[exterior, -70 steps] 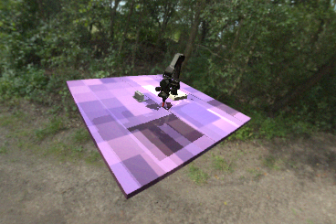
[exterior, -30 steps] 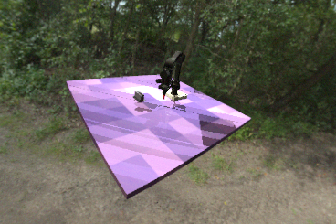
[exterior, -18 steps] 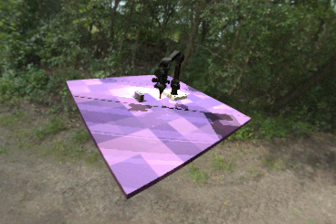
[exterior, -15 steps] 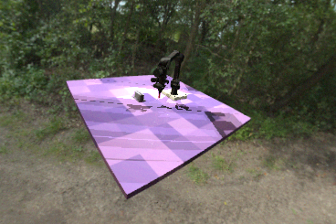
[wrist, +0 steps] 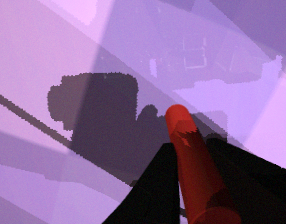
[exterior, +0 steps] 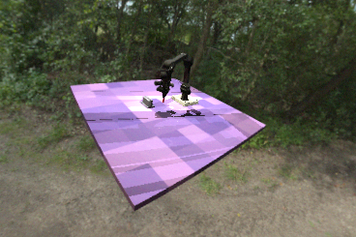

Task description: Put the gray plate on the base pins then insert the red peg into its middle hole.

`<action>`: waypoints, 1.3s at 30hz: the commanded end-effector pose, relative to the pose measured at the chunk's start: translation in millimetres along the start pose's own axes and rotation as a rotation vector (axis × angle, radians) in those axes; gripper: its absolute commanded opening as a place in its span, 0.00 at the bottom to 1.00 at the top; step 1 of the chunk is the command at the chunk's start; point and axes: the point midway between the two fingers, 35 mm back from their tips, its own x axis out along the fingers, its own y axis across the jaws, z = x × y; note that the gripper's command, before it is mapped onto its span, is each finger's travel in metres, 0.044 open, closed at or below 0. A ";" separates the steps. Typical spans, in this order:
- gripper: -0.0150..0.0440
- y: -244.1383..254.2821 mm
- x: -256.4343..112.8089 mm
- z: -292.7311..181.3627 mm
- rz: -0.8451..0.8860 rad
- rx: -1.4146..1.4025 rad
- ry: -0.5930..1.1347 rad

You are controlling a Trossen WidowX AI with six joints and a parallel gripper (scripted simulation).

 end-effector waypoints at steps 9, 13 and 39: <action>0.25 3.5 -3.3 34.2 0.011 -0.001 -0.004; 0.25 3.2 -3.5 46.4 0.010 -0.002 -0.006; 0.25 -9.3 -3.3 127.9 0.008 -0.009 -0.014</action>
